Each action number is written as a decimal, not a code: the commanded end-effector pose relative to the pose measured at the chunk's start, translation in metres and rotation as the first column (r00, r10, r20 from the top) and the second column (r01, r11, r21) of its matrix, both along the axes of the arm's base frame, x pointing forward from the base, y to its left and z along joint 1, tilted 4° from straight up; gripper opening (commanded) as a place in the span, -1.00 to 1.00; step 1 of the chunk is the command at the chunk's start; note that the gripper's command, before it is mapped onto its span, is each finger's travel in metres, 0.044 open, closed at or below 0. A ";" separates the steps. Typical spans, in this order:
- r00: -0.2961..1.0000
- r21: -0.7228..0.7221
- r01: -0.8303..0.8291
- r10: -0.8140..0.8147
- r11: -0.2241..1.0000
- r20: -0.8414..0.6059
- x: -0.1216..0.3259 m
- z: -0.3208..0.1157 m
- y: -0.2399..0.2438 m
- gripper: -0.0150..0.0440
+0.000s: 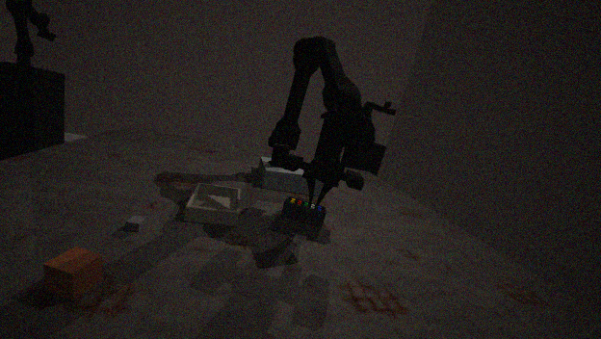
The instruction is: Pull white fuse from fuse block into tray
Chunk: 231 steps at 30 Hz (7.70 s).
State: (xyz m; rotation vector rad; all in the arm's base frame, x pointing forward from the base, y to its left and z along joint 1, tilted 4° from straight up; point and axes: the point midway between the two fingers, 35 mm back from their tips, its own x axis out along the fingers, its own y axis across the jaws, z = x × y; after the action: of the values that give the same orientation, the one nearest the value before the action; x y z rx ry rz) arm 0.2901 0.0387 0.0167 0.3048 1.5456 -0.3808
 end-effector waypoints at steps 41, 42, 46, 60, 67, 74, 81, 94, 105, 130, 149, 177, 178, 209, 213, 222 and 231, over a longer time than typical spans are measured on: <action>1.000 0.000 0.000 0.000 1.000 -0.003 -0.001 -0.011 -0.001 -0.44; 1.000 0.000 0.000 0.000 1.000 -0.003 -0.001 -0.011 -0.001 -0.47; 1.000 0.000 0.000 0.000 1.000 -0.003 -0.001 -0.011 -0.001 -0.49; 1.000 0.000 -0.001 0.001 1.000 -0.004 -0.001 -0.005 0.000 -0.49; 1.000 0.000 -0.001 0.001 1.000 -0.004 0.000 -0.002 0.000 -0.49; 1.000 0.001 -0.001 0.001 1.000 -0.004 0.000 0.001 0.000 -0.49; 1.000 0.001 -0.002 0.002 1.000 -0.004 0.000 0.005 0.000 -0.49; 1.000 0.002 -0.002 0.002 1.000 -0.005 0.000 0.011 0.001 -0.49; 1.000 0.002 -0.003 0.003 1.000 -0.005 0.000 0.017 0.001 -0.49; 1.000 0.003 -0.004 0.004 1.000 -0.006 -0.001 0.031 0.002 -0.49; 1.000 0.003 -0.004 0.004 1.000 -0.005 0.005 0.051 -0.015 -0.49; 1.000 -0.012 -0.004 0.004 1.000 -0.003 0.004 0.059 -0.167 -0.49; 1.000 -0.012 -0.004 0.004 1.000 -0.003 0.002 0.060 -0.172 -0.49; 1.000 -0.019 -0.004 0.004 1.000 -0.008 -0.017 0.036 -0.226 -0.49; 1.000 -0.019 -0.004 0.004 1.000 -0.008 -0.017 0.030 -0.226 -0.49; 1.000 -0.019 -0.004 0.004 1.000 -0.008 -0.018 0.023 -0.226 -0.49; 1.000 -0.022 0.000 0.000 1.000 0.001 -0.016 0.026 -0.227 0.13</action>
State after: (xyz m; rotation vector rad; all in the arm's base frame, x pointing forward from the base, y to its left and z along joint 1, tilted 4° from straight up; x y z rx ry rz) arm 0.2740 -0.1878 0.0422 0.2887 1.5408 -0.3970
